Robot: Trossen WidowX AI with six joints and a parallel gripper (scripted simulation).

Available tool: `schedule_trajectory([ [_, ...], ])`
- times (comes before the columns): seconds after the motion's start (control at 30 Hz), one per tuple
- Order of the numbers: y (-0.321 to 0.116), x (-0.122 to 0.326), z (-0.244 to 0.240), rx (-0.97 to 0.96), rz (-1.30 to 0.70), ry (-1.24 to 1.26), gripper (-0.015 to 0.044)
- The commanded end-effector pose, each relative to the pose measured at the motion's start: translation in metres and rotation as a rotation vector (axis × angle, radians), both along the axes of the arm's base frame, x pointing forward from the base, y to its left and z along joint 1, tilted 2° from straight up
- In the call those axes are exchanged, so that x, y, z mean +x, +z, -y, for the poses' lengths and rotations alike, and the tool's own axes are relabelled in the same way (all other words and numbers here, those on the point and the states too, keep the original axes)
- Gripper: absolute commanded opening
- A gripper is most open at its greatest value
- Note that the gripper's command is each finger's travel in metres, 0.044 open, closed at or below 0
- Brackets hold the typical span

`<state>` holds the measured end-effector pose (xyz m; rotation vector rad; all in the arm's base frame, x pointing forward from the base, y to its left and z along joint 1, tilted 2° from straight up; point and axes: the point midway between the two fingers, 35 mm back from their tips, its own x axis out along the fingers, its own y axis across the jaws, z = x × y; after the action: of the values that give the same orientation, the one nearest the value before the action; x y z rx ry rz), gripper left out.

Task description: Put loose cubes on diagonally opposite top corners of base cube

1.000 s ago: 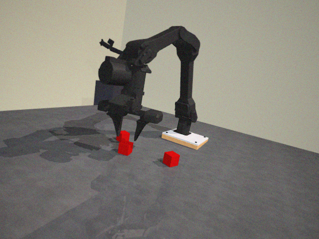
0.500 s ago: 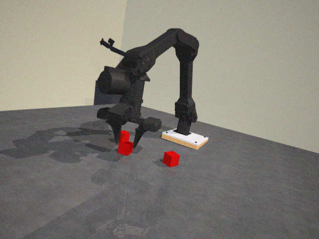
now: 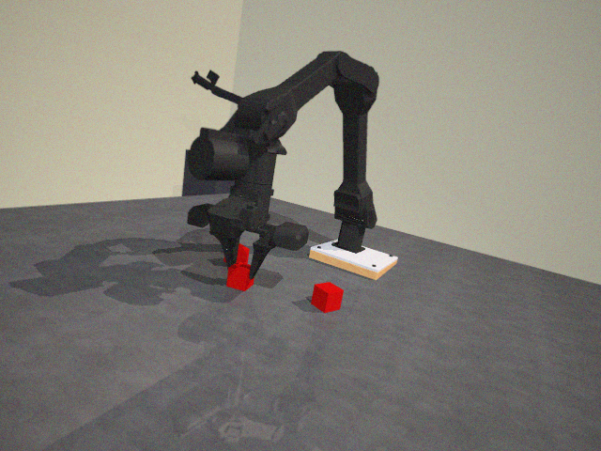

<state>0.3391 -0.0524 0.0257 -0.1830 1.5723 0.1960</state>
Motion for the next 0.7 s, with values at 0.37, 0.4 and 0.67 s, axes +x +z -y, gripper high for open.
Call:
schedule_trajectory([
  [0.37, 0.027, 0.009, -0.003, 0.001, 0.036, -0.01, 0.0105],
  [0.4, 0.028, 0.009, -0.003, 0.001, 0.036, -0.01, 0.0105],
  [0.67, 0.041, 0.01, -0.002, 0.001, 0.031, -0.009, 0.0105],
])
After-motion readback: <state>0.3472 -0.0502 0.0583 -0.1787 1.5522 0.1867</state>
